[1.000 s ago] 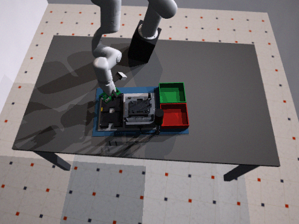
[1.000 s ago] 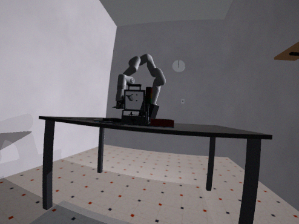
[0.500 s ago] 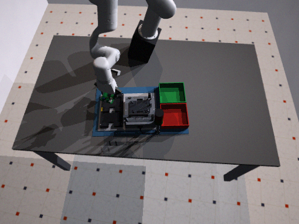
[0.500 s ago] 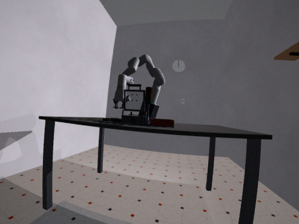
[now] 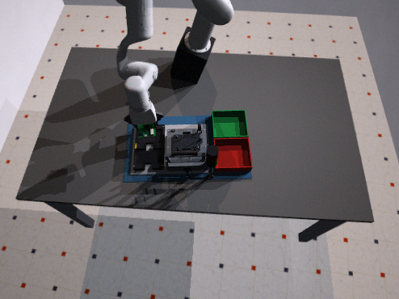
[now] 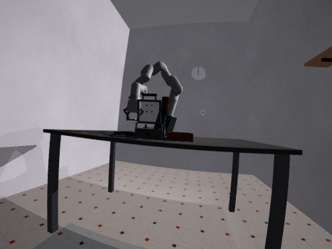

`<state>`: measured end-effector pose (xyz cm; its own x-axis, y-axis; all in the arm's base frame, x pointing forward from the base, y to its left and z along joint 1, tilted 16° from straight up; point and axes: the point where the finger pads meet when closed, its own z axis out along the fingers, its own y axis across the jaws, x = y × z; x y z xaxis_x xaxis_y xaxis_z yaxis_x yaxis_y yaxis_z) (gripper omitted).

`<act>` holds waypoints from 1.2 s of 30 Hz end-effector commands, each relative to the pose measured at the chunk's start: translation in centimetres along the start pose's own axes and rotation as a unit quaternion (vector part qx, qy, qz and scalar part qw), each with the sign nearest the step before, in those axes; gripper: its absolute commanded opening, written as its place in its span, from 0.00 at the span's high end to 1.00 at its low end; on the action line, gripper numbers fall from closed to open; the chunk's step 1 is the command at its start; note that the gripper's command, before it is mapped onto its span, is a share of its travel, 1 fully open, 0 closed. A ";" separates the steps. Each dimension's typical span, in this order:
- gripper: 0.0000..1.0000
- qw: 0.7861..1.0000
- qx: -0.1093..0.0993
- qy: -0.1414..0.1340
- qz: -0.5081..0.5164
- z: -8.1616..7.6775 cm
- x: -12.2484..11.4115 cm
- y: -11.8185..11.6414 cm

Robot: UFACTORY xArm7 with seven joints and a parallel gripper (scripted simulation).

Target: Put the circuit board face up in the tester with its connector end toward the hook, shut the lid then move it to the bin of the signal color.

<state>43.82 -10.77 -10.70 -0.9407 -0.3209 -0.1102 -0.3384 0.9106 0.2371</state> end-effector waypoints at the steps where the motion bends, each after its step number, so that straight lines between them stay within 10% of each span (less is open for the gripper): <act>1: 0.21 0.996 -0.004 -0.002 -0.083 -0.1 -0.1 -0.1; 14: 0.21 0.960 -0.003 -0.003 -0.280 -0.1 -0.1 -0.1; 36: 0.21 0.829 -0.002 -0.004 -0.559 -0.1 -0.1 -0.1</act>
<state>43.81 -10.78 -10.70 -0.1340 -0.9551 -0.2641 -0.9906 0.1360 0.0108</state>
